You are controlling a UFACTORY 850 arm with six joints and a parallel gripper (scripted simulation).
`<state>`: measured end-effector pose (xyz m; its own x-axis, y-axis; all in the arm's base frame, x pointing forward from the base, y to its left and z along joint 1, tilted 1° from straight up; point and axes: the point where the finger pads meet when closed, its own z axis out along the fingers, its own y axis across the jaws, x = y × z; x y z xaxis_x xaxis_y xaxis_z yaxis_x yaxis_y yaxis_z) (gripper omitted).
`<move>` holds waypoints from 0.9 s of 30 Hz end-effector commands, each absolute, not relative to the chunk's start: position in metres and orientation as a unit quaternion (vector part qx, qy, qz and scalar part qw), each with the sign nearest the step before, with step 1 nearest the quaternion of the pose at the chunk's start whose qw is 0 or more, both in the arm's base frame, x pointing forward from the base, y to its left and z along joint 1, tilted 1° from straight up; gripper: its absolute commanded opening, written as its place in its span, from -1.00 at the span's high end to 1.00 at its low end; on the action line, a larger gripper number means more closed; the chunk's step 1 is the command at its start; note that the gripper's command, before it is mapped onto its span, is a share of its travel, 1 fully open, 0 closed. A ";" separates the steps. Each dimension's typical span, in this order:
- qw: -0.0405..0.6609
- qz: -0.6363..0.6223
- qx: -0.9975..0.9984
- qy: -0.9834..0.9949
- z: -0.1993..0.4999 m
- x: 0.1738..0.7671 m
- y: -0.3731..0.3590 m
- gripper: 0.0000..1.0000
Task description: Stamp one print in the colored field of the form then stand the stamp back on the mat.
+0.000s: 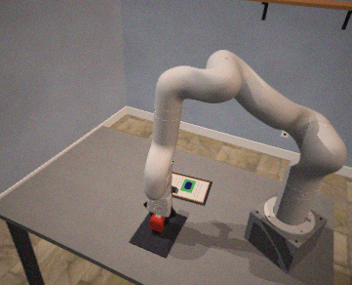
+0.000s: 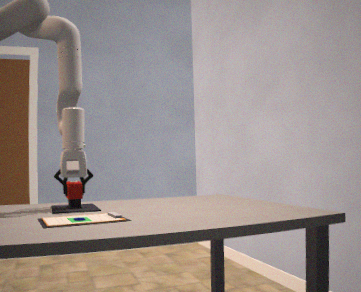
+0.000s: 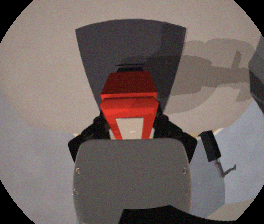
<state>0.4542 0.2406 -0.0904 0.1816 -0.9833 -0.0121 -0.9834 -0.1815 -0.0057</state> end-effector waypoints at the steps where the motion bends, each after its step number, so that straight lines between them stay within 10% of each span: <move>1: 0.007 0.003 -0.769 0.640 -0.090 0.455 0.241 0.29; 2: 0.007 0.003 -0.769 0.640 -0.090 0.455 0.241 0.29; 3: 0.007 0.003 -0.769 0.640 -0.090 0.455 0.241 -0.94; 27: 0.007 0.003 -0.769 0.640 -0.090 0.455 0.241 -0.94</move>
